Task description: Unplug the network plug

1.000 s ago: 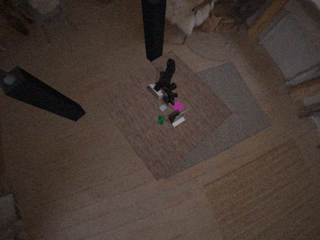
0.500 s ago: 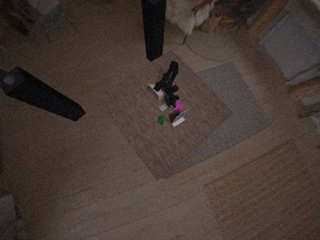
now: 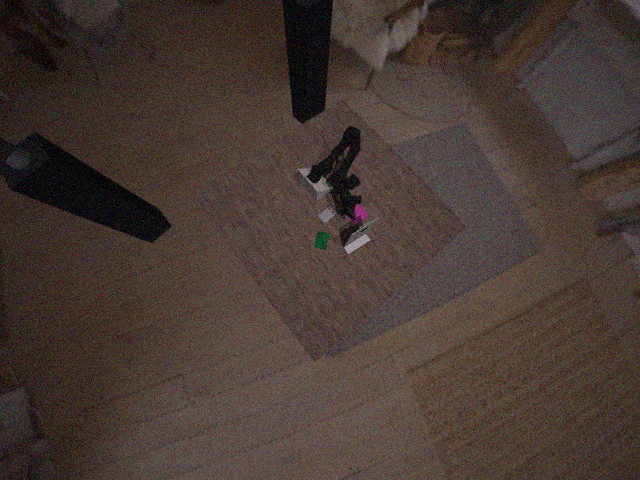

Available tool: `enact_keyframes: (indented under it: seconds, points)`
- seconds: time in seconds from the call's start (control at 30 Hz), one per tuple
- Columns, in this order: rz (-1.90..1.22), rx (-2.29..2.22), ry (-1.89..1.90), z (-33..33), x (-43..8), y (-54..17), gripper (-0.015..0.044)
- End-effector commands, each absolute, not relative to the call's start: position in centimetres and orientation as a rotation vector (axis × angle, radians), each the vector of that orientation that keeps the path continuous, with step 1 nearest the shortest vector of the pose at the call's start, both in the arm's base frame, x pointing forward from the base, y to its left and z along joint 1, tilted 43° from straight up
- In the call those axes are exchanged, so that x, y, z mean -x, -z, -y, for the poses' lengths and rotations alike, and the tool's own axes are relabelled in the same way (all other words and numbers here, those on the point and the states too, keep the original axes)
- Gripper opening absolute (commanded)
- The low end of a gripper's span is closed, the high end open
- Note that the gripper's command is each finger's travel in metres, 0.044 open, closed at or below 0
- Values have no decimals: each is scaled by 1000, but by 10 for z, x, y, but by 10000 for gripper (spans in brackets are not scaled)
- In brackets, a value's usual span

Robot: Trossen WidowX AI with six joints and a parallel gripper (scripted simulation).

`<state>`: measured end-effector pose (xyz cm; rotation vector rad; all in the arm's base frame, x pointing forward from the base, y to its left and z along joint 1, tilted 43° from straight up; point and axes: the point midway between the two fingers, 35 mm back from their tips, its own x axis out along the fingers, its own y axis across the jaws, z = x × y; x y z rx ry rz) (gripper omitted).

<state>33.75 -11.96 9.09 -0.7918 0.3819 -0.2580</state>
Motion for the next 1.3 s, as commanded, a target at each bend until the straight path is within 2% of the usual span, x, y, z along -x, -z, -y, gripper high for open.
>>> enact_keyframes:
  seconds: [0.0,1.1,1.17,1.27]
  points:
    - [-377,790,263,121,-344,-93,156]
    - [-374,791,264,130,-392,-90,156]
    - [-374,791,264,130,-392,-90,104]
    - [-374,791,264,130,-392,-90,84]
